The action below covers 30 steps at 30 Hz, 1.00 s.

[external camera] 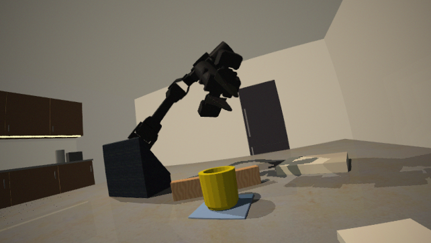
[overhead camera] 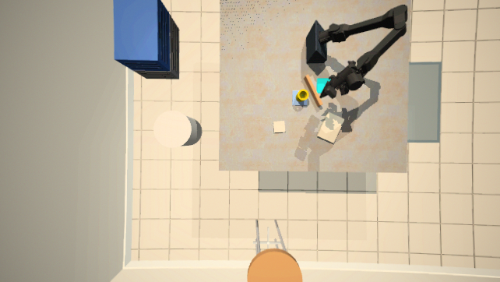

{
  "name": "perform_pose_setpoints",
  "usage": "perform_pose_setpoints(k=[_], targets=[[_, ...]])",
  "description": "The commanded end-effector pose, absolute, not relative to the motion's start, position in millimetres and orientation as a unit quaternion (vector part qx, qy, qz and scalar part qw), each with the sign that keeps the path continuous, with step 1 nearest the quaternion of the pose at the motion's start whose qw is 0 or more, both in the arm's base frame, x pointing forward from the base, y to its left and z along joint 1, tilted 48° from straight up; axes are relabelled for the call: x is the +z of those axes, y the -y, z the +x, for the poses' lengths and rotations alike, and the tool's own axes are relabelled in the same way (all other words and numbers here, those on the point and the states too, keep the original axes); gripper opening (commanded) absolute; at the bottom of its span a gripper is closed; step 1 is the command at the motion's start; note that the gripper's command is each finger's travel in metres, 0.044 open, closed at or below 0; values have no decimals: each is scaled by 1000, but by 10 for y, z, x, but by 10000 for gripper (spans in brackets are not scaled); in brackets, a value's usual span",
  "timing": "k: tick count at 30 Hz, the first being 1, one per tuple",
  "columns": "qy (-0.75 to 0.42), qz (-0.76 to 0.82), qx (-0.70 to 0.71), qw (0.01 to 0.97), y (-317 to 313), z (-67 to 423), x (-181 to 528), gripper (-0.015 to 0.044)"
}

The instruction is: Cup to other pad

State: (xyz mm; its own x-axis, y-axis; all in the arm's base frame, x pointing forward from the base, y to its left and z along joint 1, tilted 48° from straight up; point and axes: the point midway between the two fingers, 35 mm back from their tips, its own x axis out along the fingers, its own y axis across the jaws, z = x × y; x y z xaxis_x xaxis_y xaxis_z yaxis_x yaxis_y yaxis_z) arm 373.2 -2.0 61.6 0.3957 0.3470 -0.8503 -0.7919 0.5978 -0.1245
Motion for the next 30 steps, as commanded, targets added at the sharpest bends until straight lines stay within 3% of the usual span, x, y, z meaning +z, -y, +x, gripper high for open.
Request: perform_pose_setpoints(k=[1,10,30], targets=[[-439,-242,464,730,9,3578,150,167],[-409,-128,639,639,-128,3148,-494,167],[-407,-126,641,638,-271,3127,-629,167]])
